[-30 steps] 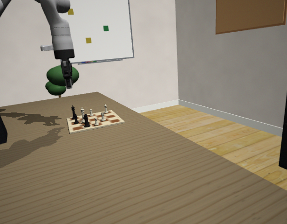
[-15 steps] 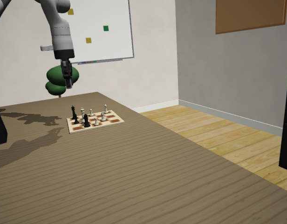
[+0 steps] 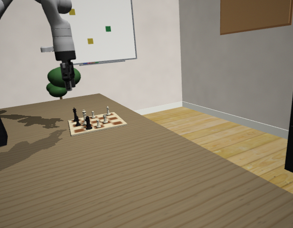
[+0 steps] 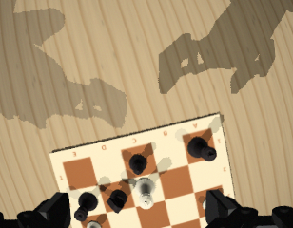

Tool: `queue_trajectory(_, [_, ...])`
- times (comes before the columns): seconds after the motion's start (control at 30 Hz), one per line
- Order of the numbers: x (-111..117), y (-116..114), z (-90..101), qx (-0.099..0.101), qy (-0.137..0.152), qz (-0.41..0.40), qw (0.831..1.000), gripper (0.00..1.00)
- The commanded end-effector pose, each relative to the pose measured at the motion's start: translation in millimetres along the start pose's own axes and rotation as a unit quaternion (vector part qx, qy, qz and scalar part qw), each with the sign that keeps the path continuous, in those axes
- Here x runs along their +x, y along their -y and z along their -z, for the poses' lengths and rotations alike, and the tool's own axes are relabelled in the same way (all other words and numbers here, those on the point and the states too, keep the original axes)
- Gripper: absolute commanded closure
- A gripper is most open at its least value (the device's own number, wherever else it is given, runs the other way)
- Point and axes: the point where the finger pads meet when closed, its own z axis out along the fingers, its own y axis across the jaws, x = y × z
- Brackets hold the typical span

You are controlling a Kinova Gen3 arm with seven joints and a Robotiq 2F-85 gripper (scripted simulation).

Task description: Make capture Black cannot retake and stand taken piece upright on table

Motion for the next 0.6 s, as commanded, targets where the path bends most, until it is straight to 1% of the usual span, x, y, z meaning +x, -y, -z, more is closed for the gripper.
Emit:
queue_trajectory(0.0, [0.6,0.0,-1.2,0.000,-0.002,-0.012,1.000,0.00])
queue_trajectory(0.3, [4.2,0.3,-5.9,-0.001,-0.009,-0.099,0.995,0.00])
queue_trajectory(0.37, [4.2,0.3,-5.9,-0.001,-0.009,-0.099,0.995,0.00])
queue_trajectory(0.57, [7.2,0.6,-10.0,-0.002,-0.015,-0.179,0.984,0.00])
